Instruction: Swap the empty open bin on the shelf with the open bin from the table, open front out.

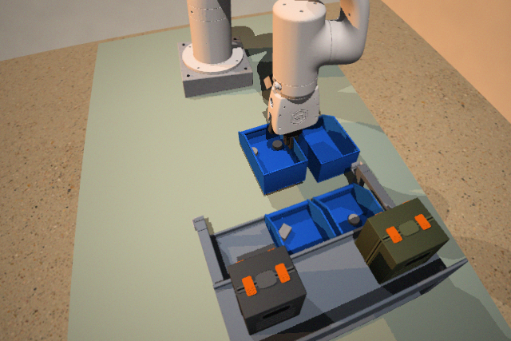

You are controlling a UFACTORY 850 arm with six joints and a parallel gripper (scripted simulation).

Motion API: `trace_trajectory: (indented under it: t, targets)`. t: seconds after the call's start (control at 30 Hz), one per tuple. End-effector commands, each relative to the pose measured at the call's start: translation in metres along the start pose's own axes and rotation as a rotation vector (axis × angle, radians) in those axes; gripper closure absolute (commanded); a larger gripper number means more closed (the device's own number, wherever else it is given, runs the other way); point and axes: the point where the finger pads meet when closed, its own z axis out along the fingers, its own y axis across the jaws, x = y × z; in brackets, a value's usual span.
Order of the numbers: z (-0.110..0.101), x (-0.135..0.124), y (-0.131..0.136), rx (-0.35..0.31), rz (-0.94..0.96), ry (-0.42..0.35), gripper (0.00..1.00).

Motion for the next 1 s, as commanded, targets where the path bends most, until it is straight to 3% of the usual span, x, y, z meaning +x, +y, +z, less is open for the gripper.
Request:
trace_trajectory:
  t: [0.0,0.4,0.57,0.63,0.97]
  targets:
    - [-0.001,-0.001,0.0,0.005,0.0,0.002,1.0]
    - [-0.001,0.0,-0.012,0.005,0.001,0.002,1.0]
    - [-0.001,0.003,-0.046,0.005,0.001,0.002,1.0]
    - [-0.001,0.003,-0.046,0.005,0.001,0.002,1.0]
    - [0.001,0.009,-0.126,0.005,0.002,0.002,1.0]
